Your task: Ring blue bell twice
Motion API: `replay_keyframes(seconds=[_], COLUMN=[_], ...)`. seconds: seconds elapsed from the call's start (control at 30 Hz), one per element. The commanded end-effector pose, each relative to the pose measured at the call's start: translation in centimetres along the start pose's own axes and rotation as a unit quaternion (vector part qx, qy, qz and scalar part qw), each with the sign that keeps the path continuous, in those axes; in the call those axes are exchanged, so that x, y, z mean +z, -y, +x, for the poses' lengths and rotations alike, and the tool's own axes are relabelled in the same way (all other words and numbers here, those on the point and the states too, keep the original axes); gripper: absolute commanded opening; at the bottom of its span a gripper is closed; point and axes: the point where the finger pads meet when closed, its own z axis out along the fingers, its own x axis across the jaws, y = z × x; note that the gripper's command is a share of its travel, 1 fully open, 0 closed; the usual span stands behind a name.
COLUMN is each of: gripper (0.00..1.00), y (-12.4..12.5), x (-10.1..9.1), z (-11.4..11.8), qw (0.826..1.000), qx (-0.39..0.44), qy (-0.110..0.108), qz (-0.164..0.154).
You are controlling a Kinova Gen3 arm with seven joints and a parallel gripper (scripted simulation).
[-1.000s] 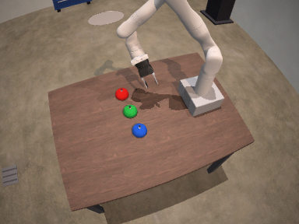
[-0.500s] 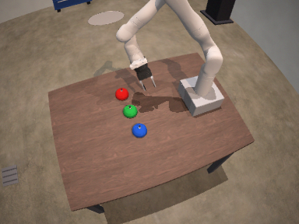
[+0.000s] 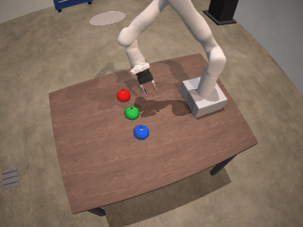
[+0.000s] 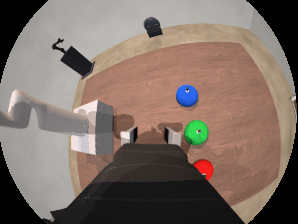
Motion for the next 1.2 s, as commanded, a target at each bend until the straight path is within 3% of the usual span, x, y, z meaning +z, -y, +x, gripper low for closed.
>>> replay_keyframes(seconds=[0.0,0.23,0.27,0.8,0.83,1.17], gripper=[1.0,1.0,1.0,1.0,1.0,1.0], y=[0.8,0.8,1.5,2.2,3.0,3.7], x=[0.3,0.3,0.6,1.0,1.3,1.6], z=[0.6,0.6,1.4,2.1,2.8,3.5], qw=[1.0,1.0,0.999,0.999,0.998,0.997], qx=[-0.008,-0.008,-0.013,-0.019,-0.024,-0.03], qy=[-0.006,-0.006,-0.014,-0.022,-0.031,-0.04], qz=[-0.013,-0.013,-0.027,-0.041,-0.053,-0.065])
